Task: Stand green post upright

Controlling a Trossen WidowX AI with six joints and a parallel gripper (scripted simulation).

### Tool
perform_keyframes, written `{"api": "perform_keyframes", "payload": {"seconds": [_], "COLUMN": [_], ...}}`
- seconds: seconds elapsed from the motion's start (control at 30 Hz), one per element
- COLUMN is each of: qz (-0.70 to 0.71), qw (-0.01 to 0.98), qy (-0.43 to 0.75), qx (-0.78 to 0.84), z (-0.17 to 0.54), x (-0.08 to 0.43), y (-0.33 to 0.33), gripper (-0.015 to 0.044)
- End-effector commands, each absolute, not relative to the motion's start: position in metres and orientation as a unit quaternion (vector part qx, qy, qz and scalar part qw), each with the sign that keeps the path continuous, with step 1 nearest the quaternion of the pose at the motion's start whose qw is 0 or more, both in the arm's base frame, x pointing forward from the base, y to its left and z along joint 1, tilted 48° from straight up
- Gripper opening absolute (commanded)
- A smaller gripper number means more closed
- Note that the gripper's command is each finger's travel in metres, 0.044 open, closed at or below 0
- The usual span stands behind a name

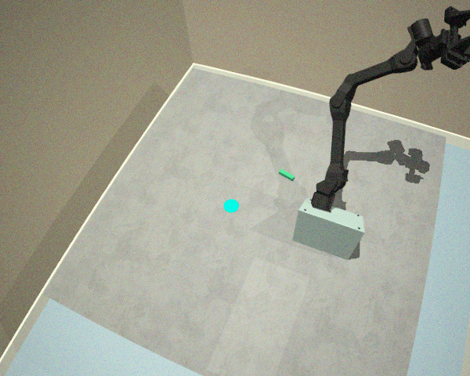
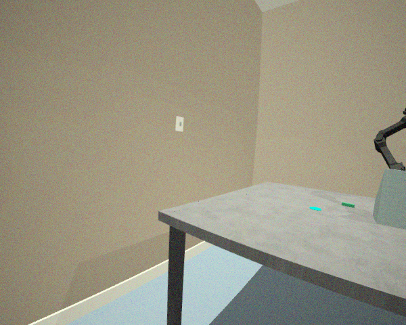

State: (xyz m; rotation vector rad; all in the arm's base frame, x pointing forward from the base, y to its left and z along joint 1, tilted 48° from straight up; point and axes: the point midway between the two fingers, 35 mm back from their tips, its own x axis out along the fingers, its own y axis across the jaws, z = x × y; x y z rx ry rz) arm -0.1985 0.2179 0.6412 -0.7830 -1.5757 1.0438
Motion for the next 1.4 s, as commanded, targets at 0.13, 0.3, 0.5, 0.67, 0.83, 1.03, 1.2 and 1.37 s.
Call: {"api": "perform_keyframes", "payload": {"seconds": [0.13, 0.3, 0.5, 0.67, 0.83, 1.03, 1.2, 1.37], "qz": [0.426, 0.425, 0.422, 0.417, 0.408, 0.391, 0.372, 0.348], "qw": [0.543, 0.555, 0.573, 0.592, 0.613, 0.641, 0.665, 0.690], "qy": [-0.633, -0.594, -0.538, -0.484, -0.425, -0.346, -0.276, -0.203], "qx": [-0.351, -0.398, -0.451, -0.491, -0.527, -0.563, -0.585, -0.601], "z": [0.633, 0.608, 0.577, 0.550, 0.522, 0.489, 0.462, 0.434], "x": [-0.180, -0.160, -0.126, -0.091, -0.051, 0.002, 0.049, 0.096], "y": [0.241, 0.274, 0.309, 0.333, 0.351, 0.363, 0.364, 0.357], "gripper": [0.0269, 0.0233, 0.0233, 0.0233, 0.0233, 0.0233, 0.0233, 0.0233]}}
